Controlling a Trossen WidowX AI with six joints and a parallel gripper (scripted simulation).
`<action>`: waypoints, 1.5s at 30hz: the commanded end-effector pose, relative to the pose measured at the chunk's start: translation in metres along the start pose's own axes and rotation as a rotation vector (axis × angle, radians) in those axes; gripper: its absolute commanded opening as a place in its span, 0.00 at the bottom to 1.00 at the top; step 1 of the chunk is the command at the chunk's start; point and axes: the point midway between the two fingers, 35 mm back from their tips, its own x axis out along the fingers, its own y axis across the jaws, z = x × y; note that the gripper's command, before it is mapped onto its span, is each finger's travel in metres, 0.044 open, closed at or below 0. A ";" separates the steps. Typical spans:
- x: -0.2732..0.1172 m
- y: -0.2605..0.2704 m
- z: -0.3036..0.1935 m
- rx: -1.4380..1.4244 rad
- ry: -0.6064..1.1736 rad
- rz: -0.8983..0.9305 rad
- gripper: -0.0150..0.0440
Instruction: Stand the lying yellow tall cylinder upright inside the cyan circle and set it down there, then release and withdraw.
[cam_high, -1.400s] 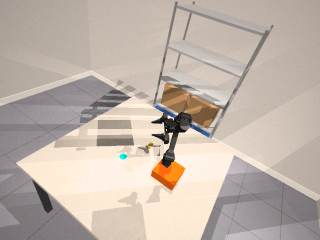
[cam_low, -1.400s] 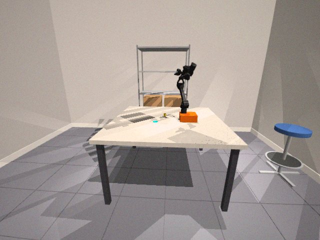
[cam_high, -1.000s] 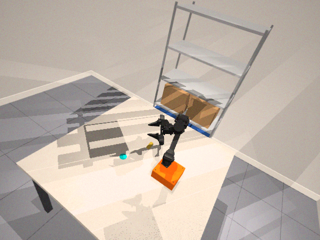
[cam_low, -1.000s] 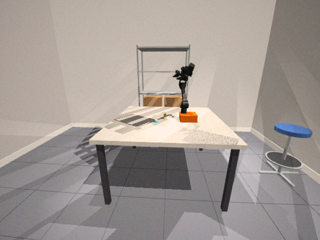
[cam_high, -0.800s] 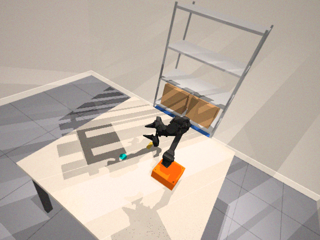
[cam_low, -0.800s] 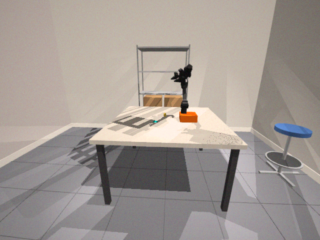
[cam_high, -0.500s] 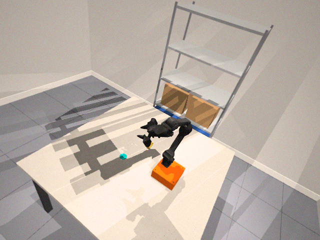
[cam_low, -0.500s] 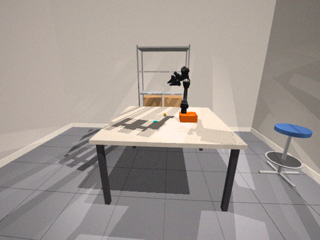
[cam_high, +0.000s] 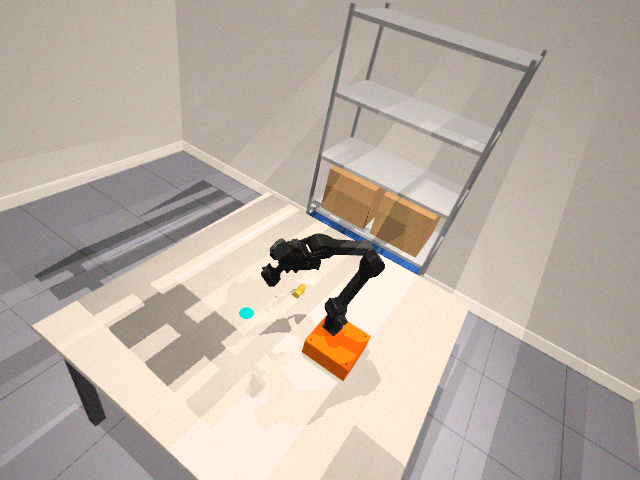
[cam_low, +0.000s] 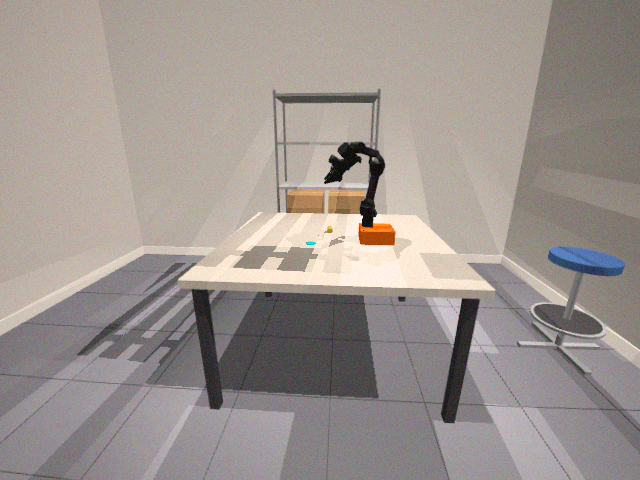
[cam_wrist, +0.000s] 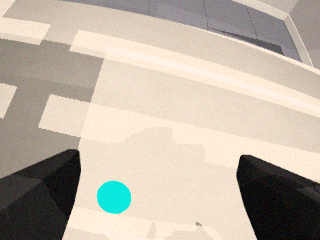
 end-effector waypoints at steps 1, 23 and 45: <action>0.031 -0.015 -0.010 0.091 0.098 -0.064 0.78; 0.134 -0.121 -0.079 0.645 0.497 -0.331 0.78; 0.163 -0.225 -0.192 1.392 0.790 -0.525 0.78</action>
